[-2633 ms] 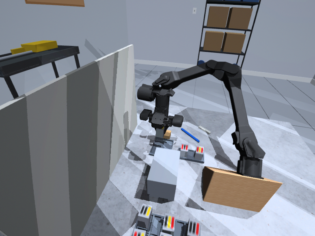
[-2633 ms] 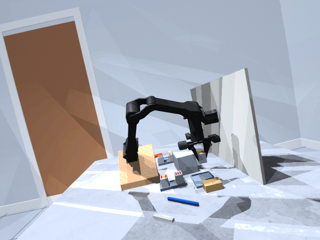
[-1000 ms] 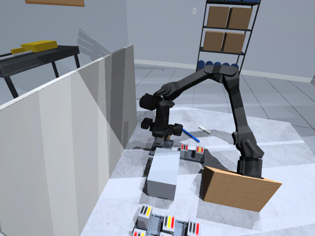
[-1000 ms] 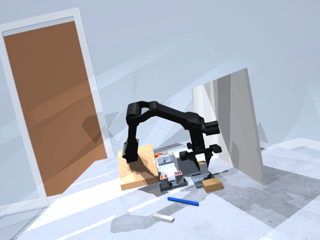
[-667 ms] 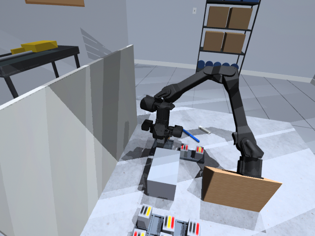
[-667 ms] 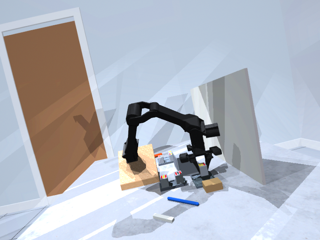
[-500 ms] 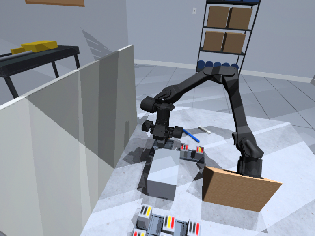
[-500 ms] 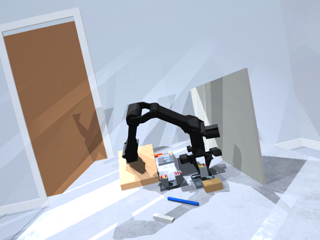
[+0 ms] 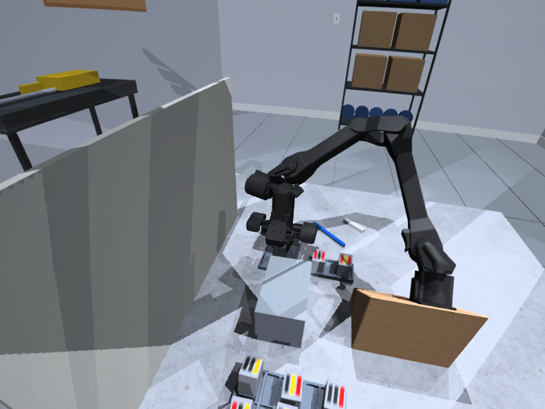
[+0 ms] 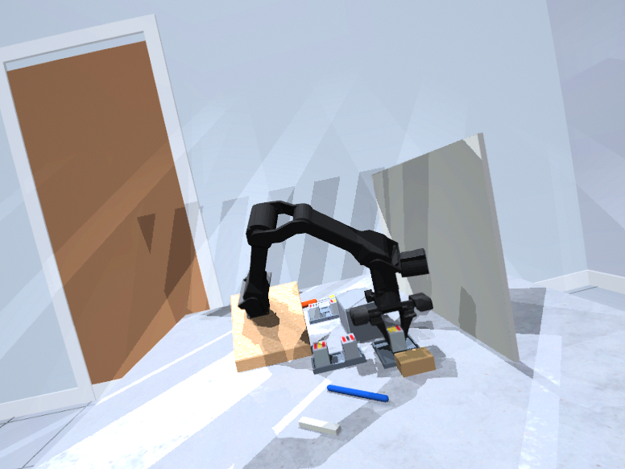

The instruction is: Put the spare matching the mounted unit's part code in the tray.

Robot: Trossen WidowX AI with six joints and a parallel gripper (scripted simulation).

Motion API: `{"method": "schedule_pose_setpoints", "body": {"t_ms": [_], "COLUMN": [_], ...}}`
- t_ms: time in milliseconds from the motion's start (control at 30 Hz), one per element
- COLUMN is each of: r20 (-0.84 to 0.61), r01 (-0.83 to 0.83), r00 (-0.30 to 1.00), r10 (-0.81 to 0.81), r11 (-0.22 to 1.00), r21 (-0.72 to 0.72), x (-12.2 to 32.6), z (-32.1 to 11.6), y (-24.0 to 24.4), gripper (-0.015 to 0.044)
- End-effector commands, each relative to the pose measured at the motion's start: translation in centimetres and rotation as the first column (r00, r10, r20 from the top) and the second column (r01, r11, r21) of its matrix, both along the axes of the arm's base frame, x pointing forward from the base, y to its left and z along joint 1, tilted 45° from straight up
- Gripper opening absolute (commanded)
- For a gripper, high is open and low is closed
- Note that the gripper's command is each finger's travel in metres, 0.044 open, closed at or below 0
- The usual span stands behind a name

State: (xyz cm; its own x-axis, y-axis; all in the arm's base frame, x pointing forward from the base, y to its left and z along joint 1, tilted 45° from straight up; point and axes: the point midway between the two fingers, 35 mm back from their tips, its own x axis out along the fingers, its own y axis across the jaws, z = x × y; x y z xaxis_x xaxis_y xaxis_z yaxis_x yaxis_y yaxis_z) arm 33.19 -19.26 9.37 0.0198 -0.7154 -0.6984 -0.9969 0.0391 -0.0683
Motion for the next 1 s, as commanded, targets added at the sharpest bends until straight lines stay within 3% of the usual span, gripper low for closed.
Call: {"method": "schedule_pose_setpoints", "body": {"t_ms": [0,500,767,967], "r20": [0.000,0.000,-0.007,-0.008], "r01": [0.000,0.000,-0.006,-0.007], "r00": [1.000,1.000,1.000,1.000], "r10": [0.000,0.000,0.007,0.007], "r11": [1.000,1.000,1.000,1.000], "r21": [0.000,0.000,0.012,0.011], "x": [0.0,0.0,-0.1,-0.3], "z": [0.0,0.0,6.8,7.3], "y": [0.0,0.0,7.4,7.9], "gripper": [0.0053,0.0440,0.0440,0.0440]}}
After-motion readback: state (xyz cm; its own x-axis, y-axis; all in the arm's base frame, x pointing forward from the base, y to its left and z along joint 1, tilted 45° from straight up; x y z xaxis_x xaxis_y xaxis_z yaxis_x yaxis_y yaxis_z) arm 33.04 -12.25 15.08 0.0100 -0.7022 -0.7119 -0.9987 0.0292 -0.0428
